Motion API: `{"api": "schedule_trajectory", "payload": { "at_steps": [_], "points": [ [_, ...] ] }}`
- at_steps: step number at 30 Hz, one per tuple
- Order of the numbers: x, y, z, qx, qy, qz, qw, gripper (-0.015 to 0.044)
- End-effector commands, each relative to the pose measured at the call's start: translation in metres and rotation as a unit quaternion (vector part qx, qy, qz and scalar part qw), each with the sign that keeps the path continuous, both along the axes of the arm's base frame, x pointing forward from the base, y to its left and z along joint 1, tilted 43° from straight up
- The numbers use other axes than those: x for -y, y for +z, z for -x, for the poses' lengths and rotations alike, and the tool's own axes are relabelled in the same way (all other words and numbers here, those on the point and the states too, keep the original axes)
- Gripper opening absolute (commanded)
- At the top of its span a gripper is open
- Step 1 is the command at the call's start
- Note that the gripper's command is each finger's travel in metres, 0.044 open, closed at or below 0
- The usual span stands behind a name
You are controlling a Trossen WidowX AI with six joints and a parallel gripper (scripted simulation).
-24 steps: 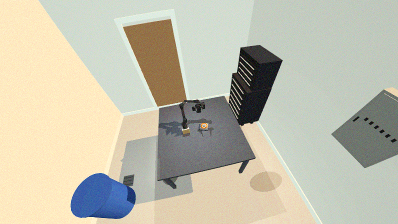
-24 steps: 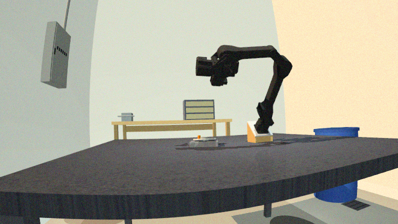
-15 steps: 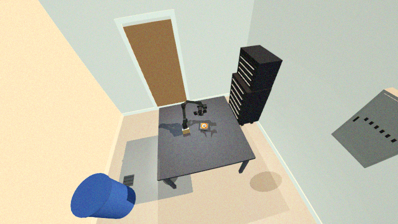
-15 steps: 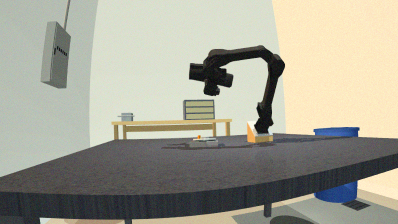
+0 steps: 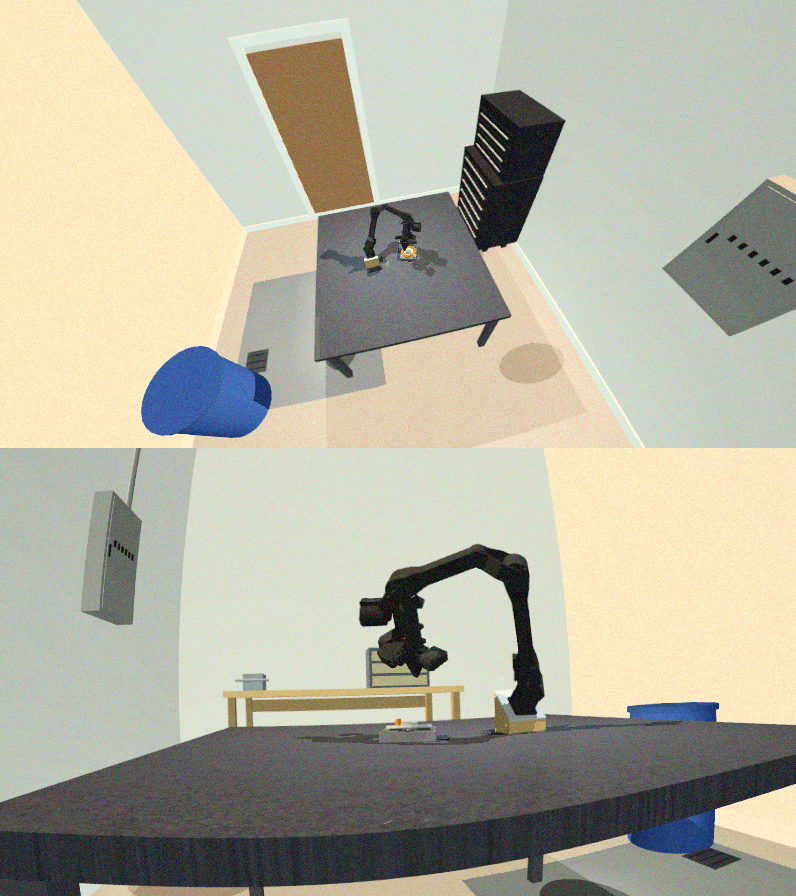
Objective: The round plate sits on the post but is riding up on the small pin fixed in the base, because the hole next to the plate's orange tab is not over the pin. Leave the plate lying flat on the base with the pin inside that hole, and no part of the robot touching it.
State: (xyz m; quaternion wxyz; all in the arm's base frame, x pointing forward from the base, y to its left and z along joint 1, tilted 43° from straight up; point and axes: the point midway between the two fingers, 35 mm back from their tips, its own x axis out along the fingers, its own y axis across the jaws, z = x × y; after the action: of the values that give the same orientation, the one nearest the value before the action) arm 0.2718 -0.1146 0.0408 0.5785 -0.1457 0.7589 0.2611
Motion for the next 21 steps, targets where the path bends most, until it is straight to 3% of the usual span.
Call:
{"api": "schedule_trajectory", "payload": {
  "at_steps": [1, 21],
  "points": [
    [-0.037, -0.038, -0.027, 0.005, -0.296, -0.244, 0.924, 0.0000],
    [-0.046, -0.048, -0.029, 0.004, -0.320, -0.263, 0.910, 0.0000]
  ]
}}
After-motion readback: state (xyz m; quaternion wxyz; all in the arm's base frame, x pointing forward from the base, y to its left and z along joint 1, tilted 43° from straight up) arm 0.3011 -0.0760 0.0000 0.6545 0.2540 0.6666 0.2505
